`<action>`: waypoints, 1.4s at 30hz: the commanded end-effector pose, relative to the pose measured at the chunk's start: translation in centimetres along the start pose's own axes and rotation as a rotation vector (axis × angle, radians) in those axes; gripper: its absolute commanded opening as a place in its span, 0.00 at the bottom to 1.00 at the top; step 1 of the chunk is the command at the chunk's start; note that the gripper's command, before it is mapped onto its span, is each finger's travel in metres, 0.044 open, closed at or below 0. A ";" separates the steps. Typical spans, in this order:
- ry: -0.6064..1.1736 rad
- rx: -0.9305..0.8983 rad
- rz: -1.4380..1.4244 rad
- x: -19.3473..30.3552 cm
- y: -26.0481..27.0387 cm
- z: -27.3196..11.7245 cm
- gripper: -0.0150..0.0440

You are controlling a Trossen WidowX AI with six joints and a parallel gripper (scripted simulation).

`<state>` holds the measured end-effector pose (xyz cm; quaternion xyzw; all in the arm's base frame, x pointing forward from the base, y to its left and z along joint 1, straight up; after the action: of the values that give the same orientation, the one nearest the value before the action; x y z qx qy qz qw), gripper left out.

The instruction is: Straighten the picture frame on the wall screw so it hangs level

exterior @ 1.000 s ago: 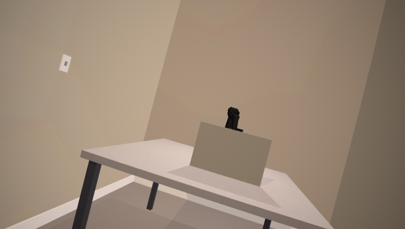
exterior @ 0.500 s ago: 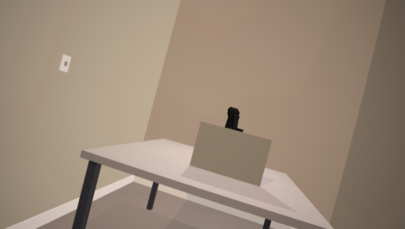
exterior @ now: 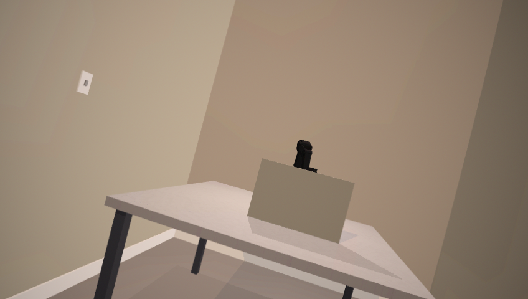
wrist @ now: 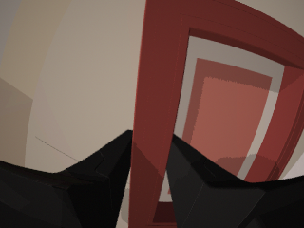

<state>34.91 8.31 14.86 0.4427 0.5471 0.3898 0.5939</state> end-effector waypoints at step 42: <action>-0.006 -0.017 0.010 -0.9 0.7 0.1 0.25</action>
<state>34.97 7.73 15.10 0.4440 0.5470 0.3878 0.5943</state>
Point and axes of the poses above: the point midway between the two fingers, 35 mm back from their tips, its own z axis out along the fingers, its own y axis across the jaws, x = y × z, the point moved 3 cm from there along -z, back along the fingers, and after that the axes turned 6 degrees about z, right-handed, at the moved point
